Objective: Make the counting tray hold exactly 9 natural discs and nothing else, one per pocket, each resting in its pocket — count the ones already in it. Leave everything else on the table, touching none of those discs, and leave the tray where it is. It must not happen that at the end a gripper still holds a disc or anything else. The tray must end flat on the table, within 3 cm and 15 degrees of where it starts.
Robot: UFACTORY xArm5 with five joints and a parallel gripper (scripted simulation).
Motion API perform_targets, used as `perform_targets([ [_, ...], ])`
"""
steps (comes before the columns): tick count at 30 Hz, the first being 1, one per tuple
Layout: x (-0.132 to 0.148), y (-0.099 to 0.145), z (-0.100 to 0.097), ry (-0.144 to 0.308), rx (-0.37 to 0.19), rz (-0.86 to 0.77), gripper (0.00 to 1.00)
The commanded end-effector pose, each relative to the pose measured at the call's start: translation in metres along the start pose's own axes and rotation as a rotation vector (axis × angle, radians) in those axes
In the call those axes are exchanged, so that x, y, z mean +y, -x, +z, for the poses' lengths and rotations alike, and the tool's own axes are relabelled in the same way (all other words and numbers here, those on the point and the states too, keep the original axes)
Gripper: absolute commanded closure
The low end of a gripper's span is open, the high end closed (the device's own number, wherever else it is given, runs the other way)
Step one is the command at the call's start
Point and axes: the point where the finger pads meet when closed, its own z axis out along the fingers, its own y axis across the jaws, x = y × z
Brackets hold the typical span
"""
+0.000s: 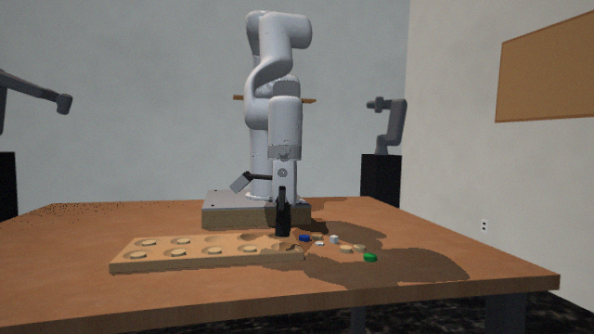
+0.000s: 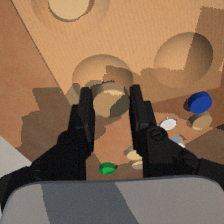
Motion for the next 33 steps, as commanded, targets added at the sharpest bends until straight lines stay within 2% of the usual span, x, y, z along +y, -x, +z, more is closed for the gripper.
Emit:
perform_targets([
  [1,-0.007,0.002,0.013,-0.01,-0.003,0.0,1.0],
  [16,-0.007,0.002,0.027,-0.01,-0.003,0.0,1.0],
  [31,-0.007,0.002,0.027,-0.01,-0.003,0.0,1.0],
  [32,-0.007,0.002,0.027,-0.01,-0.003,0.0,0.67],
  [33,-0.007,0.002,0.027,-0.01,-0.003,0.0,0.67],
])
